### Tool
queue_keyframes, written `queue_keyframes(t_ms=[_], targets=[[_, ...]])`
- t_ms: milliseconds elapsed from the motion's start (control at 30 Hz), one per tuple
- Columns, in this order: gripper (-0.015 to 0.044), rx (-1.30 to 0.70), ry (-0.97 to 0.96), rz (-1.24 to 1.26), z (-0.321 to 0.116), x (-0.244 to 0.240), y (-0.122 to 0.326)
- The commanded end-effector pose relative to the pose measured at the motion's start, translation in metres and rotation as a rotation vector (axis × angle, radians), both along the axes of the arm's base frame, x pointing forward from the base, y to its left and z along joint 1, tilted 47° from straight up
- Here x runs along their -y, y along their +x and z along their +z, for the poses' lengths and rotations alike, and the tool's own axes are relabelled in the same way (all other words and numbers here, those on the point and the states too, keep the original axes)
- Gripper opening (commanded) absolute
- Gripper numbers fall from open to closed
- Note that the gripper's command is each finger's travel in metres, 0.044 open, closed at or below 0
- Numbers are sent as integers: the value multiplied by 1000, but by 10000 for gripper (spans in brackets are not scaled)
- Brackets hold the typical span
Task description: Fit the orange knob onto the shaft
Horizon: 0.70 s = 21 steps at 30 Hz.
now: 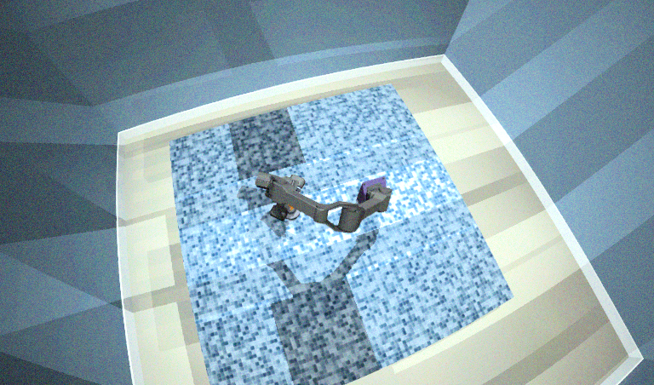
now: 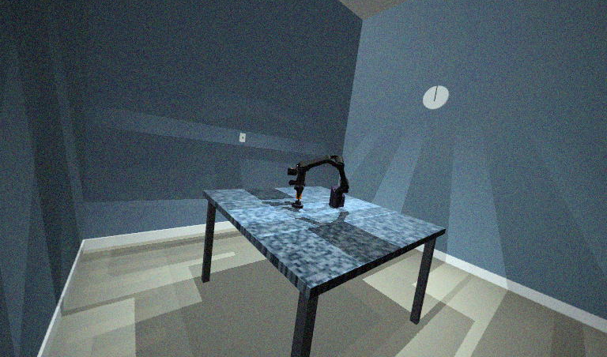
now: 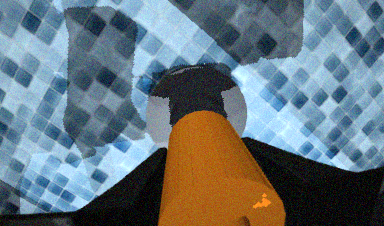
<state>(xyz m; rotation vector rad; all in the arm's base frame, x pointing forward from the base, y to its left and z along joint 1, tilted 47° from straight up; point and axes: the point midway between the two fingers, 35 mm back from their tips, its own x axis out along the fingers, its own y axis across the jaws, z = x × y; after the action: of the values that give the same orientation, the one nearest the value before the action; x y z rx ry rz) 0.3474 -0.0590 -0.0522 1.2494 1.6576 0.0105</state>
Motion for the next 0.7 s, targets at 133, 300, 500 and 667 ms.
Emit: queue_keyframes(t_ms=[133,300,500,667], targets=[[0,-49,3,-50,-2,-1,-1],[0,-49,3,-50,-2,-3,0],[0,-49,3,-50,-2,-3,0],[0,-49,3,-50,-2,-3,-1]])
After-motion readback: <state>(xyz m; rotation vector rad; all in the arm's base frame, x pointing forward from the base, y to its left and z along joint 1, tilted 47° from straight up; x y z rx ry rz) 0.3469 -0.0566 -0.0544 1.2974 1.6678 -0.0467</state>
